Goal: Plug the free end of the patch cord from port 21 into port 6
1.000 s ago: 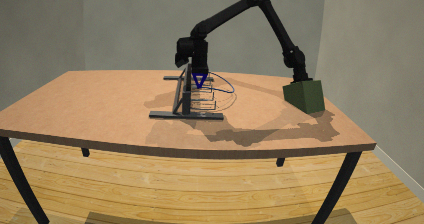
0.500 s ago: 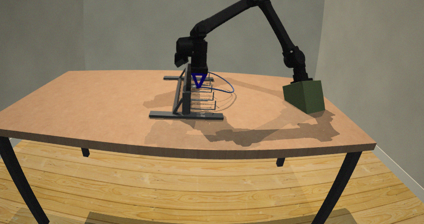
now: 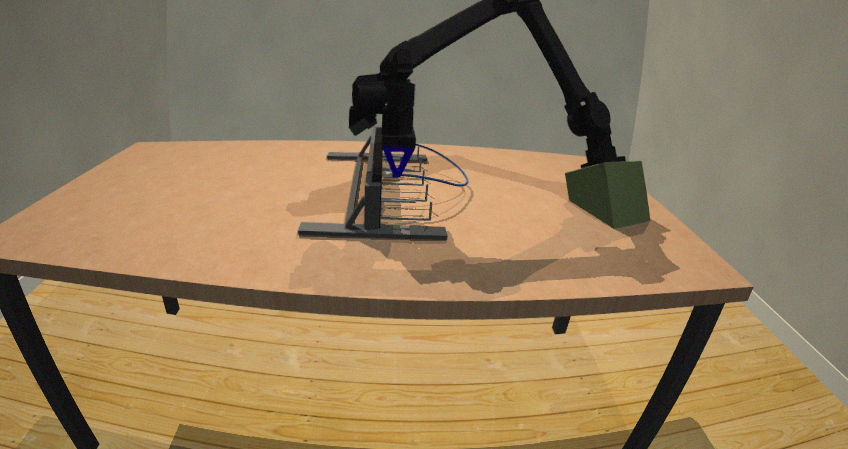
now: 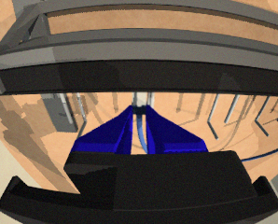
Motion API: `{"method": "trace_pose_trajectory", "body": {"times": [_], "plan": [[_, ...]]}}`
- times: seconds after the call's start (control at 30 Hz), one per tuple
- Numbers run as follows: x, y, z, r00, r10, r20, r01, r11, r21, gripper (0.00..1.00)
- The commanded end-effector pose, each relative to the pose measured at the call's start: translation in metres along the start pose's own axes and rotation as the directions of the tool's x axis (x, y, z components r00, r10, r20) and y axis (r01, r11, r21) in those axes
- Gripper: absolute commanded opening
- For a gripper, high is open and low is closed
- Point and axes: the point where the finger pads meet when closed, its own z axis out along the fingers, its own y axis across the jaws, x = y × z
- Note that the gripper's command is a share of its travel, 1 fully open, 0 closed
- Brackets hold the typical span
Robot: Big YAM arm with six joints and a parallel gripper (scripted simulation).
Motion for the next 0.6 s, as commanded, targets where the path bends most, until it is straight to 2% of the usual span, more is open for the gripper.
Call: {"method": "trace_pose_trajectory", "body": {"times": [0.0,0.57], "plan": [[-0.0058,-0.0008,0.0013,1.000,-0.007,0.000,0.007,1.000,0.004,0.00],[-0.0099,-0.0006,-0.0019,1.000,-0.004,0.008,0.004,1.000,0.001,0.00]]}}
